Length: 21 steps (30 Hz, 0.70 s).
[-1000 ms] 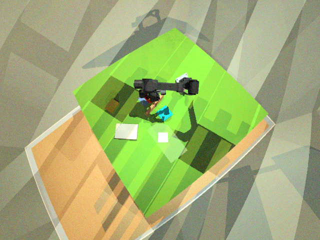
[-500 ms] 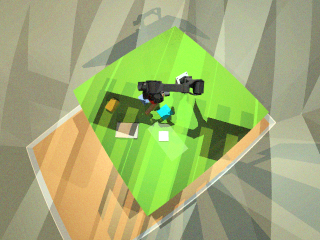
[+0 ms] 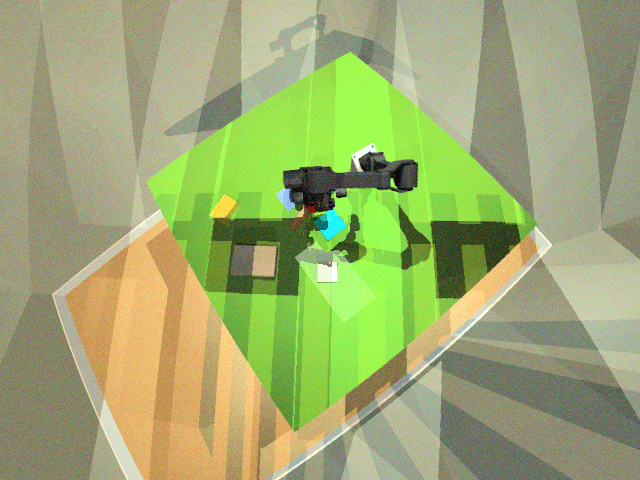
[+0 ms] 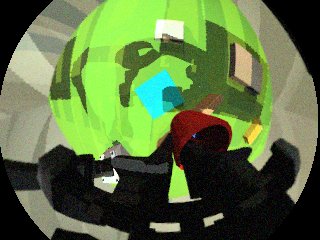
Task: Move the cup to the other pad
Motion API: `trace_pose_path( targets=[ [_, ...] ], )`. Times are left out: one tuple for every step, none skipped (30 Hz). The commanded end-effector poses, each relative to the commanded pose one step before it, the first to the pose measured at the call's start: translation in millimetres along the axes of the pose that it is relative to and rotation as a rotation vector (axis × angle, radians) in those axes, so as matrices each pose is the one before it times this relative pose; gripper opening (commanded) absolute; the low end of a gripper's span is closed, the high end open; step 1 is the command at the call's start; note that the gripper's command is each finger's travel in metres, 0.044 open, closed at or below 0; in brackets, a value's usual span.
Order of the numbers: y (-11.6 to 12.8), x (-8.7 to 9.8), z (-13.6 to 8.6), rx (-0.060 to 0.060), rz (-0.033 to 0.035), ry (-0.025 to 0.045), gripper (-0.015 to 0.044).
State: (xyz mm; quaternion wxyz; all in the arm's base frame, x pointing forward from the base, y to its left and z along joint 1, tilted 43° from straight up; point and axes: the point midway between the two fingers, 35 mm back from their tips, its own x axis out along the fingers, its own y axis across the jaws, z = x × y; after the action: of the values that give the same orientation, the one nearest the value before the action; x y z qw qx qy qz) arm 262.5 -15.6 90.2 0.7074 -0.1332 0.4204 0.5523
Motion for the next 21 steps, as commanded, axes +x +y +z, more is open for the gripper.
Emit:
trace_pose_path(
  targets=[
    [6.72,-0.58,6.77,0.0057,-0.00051,-0.00445,0.0],
    [1.51,-0.06,1.56,0.0,0.00007,-0.00007,0.0],
    [1.51,-0.06,1.56,0.0,0.00007,-0.00007,0.0],
    [1.51,-0.06,1.56,0.0,0.00007,-0.00007,0.0],
    [1.51,-0.06,1.56,0.0,0.00007,-0.00007,0.0],
    [1.51,-0.06,1.55,0.0,0.00007,-0.00007,0.0],
    [1.51,-0.06,1.55,0.0,0.00007,-0.00007,0.0],
    [1.51,-0.06,1.55,0.0,0.00007,-0.00006,0.0],
    [1.52,-0.07,1.55,0.0,0.00007,-0.00006,0.0],
    [1.52,-0.07,1.55,0.0,0.00007,-0.00006,0.0],
    [1.52,-0.07,1.55,0.0,0.00007,-0.00006,0.0],
    [1.52,-0.07,1.54,0.0,0.00007,-0.00006,0.0],
    [1.52,-0.07,1.54,0.0,0.00007,-0.00006,0.0],
    [1.52,-0.06,1.54,0.0,0.00007,-0.00006,0.0],
    [1.53,-0.06,1.53,0.0,0.00006,-0.00006,0.0],
    [1.53,-0.06,1.53,0.0,0.00006,-0.00006,0.0],
    [1.53,-0.06,1.53,0.0,0.00006,-0.00006,0.0],
    [1.54,-0.06,1.52,0.0,0.00006,-0.00006,0.0],
    [1.54,-0.06,1.52,0.0,0.00006,-0.00006,0.0],
    [1.68,-0.07,1.66,0.0,0.00007,-0.00007,0.0],
    [1.7,-0.07,1.66,0.0,0.00007,-0.00007,0.0]
  ],
)
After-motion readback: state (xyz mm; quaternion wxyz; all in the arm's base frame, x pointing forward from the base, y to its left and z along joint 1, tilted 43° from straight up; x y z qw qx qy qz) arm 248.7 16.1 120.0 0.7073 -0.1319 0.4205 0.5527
